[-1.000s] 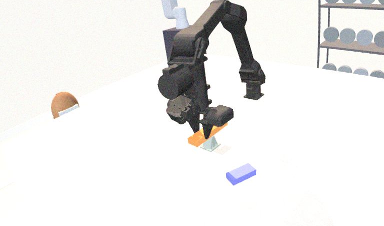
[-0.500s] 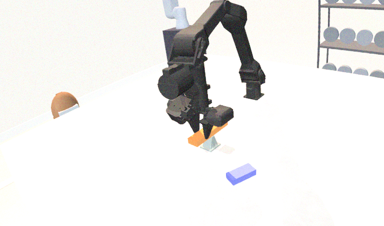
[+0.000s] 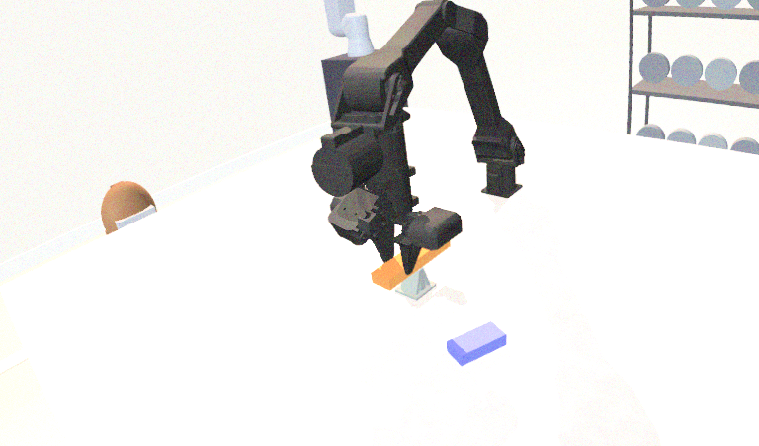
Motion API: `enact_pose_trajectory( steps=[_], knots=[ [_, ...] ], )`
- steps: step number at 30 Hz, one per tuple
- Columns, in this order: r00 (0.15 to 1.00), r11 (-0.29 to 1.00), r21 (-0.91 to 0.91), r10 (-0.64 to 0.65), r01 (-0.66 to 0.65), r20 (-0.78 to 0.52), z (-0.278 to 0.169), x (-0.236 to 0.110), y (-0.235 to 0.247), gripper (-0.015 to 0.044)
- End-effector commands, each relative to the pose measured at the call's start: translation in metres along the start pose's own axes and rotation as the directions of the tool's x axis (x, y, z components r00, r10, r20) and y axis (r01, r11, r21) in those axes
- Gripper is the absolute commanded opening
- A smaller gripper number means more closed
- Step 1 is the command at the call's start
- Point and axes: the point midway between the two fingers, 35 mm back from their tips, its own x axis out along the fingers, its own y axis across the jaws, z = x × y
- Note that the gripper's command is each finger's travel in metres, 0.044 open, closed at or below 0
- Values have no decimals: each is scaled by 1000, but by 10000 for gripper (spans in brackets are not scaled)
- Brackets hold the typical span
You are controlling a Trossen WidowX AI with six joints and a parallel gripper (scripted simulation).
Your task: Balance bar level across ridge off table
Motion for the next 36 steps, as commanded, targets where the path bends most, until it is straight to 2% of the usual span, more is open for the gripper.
enact_pose_trajectory(
  steps=[1, 13, 19, 20, 36],
  knots=[
    [1000, 1000, 0, 0, 0, 0, 0, 0, 0, 0],
    [1000, 1000, 0, 0, 0, 0, 0, 0, 0, 0],
    [1000, 1000, 0, 0, 0, 0, 0, 0, 0, 157],
    [1000, 1000, 0, 0, 0, 0, 0, 0, 0, 167],
    [1000, 1000, 0, 0, 0, 0, 0, 0, 0, 168]
  ],
)
